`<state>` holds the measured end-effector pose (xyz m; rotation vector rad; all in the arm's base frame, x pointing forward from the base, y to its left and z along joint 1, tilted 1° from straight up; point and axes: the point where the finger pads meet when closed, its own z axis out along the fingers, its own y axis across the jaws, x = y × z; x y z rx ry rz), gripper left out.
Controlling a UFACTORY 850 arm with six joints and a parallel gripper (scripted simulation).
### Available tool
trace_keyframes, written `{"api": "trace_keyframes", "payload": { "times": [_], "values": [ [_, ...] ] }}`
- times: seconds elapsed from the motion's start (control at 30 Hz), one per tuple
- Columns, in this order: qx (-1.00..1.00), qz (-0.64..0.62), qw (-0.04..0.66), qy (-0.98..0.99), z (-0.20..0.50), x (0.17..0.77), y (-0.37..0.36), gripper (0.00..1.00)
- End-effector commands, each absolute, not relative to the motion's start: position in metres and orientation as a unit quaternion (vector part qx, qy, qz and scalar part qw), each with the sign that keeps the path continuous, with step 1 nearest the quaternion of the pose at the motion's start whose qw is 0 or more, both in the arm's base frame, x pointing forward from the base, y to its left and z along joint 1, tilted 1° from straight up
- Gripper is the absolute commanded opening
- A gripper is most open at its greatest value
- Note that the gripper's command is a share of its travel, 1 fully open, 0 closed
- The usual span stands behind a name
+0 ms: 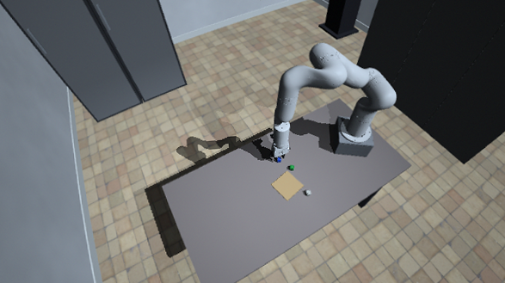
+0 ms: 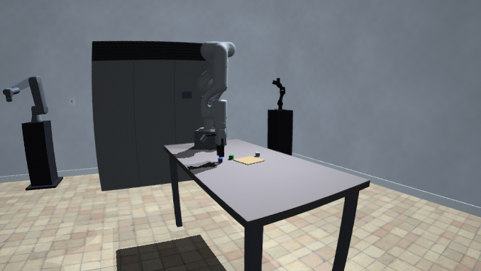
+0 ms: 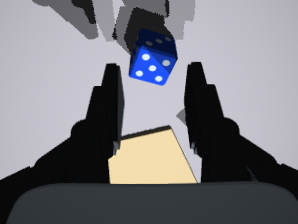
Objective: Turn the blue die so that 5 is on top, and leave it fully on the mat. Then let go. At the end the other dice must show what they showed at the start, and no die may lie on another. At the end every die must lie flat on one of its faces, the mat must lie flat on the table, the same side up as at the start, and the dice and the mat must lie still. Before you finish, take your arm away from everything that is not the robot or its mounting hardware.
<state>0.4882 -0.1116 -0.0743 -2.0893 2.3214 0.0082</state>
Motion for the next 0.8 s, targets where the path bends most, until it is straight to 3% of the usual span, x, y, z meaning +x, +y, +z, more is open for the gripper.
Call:
{"api": "trace_keyframes", "payload": {
  "times": [0.0,0.77],
  "values": [
    [-0.669,0.002,0.011,0.743,-0.0763,0.4893,-0.1117,0.42],
    [-0.669,0.002,0.011,0.743,-0.0790,0.4894,-0.1117,0.42]
  ]
}}
